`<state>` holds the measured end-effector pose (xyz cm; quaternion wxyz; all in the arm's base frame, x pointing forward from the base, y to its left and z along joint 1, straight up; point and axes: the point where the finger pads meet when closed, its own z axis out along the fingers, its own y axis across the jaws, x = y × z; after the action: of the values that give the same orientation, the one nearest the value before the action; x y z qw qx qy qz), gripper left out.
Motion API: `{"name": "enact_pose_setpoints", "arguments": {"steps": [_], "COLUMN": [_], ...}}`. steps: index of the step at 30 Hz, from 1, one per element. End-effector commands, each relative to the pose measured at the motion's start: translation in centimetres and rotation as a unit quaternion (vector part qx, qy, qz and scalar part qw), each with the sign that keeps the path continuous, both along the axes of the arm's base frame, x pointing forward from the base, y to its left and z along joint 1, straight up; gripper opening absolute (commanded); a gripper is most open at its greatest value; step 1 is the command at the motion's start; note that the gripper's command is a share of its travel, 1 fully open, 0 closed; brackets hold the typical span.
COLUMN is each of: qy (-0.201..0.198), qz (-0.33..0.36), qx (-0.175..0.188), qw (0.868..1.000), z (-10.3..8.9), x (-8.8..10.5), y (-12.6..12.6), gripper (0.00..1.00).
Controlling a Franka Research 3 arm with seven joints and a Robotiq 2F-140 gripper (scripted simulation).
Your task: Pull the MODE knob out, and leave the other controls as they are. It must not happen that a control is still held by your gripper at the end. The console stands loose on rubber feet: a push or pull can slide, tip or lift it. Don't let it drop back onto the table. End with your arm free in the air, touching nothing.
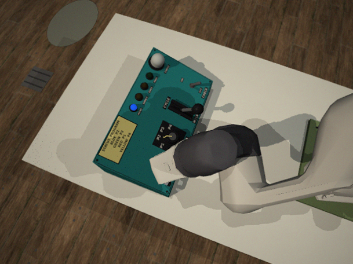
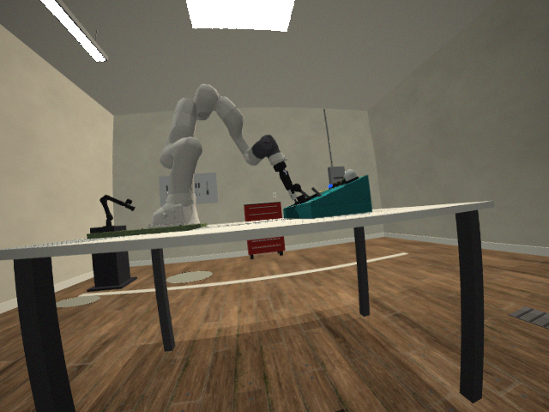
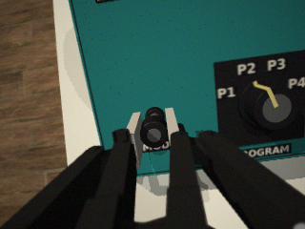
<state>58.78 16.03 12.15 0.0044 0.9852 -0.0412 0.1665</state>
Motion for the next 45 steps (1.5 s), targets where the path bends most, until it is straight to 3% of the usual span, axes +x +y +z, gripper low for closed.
{"name": "enact_pose_setpoints", "arguments": {"steps": [1,21,22,45], "qy": [-0.002,-0.002,-0.002,-0.002], "qz": [0.0,0.0,0.0,0.0], "qx": [0.001,0.001,0.001,0.001], "qw": [1.0,1.0,1.0,1.0], "z": [0.19,0.19,0.19,0.39], "x": [0.11,0.11,0.11,0.05], "y": [0.01,0.01,0.01,0.02], "gripper": [0.0,0.0,0.44,0.44]}}
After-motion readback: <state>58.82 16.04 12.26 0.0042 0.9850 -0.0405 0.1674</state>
